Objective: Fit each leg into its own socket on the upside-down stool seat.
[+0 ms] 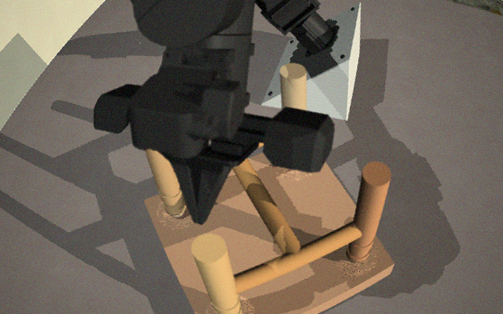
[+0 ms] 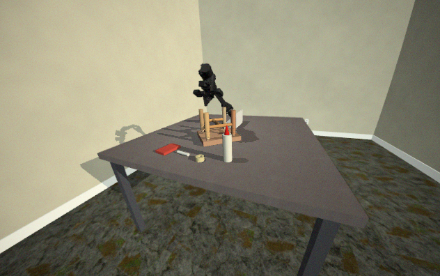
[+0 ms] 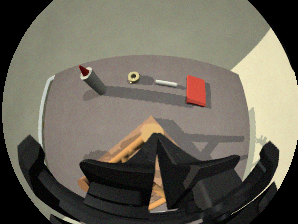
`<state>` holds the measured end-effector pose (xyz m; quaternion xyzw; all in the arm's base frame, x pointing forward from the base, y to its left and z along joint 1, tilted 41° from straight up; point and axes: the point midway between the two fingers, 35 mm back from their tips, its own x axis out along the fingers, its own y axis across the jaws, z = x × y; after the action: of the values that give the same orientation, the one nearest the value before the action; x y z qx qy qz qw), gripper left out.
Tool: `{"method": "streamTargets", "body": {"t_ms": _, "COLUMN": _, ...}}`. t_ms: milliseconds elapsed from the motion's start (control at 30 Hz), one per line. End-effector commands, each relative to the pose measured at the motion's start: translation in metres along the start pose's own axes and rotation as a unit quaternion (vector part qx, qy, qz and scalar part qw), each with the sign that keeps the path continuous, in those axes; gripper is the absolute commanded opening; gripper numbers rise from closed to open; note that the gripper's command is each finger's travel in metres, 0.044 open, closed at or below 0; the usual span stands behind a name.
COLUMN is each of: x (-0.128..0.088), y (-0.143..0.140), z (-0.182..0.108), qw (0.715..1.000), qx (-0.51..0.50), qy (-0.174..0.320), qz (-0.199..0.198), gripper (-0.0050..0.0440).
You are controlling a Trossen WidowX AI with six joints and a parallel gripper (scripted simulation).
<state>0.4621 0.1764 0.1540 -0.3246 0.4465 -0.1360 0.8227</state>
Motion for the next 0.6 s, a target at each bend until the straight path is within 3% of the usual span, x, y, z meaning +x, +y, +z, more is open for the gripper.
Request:
{"method": "streamTargets", "body": {"t_ms": 0, "x": 0.005, "y": 0.002, "z": -0.001, "qw": 1.0, "qx": -0.003, "qy": -0.001, "qz": -0.002, "gripper": 0.0}}
{"method": "streamTargets", "body": {"t_ms": 167, "x": 0.02, "y": 0.001, "z": -0.012, "qw": 1.0, "qx": -0.003, "qy": -0.001, "qz": -0.002, "gripper": 0.0}}
{"method": "streamTargets", "body": {"t_ms": 567, "x": 0.031, "y": 0.001, "z": -0.017, "qw": 1.0, "qx": -0.003, "qy": -0.001, "qz": -0.002, "gripper": 0.0}}
